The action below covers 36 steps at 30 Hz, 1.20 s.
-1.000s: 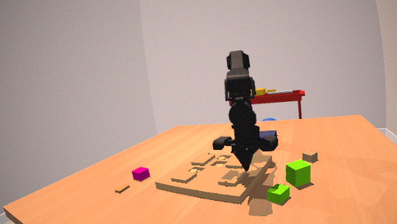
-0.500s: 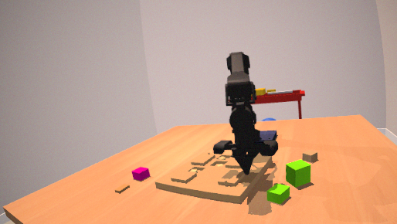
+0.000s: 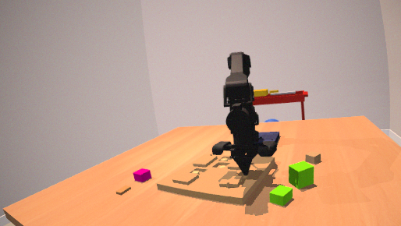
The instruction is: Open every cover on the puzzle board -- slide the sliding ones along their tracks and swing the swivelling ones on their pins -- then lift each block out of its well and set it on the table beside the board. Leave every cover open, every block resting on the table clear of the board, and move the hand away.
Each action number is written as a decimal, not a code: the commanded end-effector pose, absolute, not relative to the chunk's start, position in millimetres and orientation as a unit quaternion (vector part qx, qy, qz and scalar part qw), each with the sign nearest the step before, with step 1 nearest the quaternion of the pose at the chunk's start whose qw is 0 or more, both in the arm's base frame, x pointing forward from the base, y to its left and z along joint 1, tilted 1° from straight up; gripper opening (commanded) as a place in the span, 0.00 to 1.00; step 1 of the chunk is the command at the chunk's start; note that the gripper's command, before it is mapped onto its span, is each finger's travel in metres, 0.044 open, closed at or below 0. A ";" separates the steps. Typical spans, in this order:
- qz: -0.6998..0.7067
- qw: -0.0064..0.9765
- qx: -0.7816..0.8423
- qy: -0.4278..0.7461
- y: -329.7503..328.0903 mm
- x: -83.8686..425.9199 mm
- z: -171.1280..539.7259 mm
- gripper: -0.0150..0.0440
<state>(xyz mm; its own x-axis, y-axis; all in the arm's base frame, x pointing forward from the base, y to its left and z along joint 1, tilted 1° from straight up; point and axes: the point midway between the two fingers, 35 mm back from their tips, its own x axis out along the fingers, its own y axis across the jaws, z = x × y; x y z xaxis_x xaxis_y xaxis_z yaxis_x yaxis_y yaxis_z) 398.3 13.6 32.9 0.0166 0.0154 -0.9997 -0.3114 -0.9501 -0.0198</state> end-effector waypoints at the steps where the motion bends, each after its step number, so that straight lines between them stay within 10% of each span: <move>1: 0.696 0.117 -0.701 0.105 9.1 393.8 30.8 0.25; 36: 0.696 0.116 -0.701 0.106 -29.1 384.5 29.9 0.25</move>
<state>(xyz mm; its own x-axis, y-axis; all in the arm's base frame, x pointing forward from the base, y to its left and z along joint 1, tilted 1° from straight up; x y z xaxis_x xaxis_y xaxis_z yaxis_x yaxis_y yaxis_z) 386.0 -23.9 31.0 0.0117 0.0144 -0.9998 -0.3118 -0.9500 -0.0173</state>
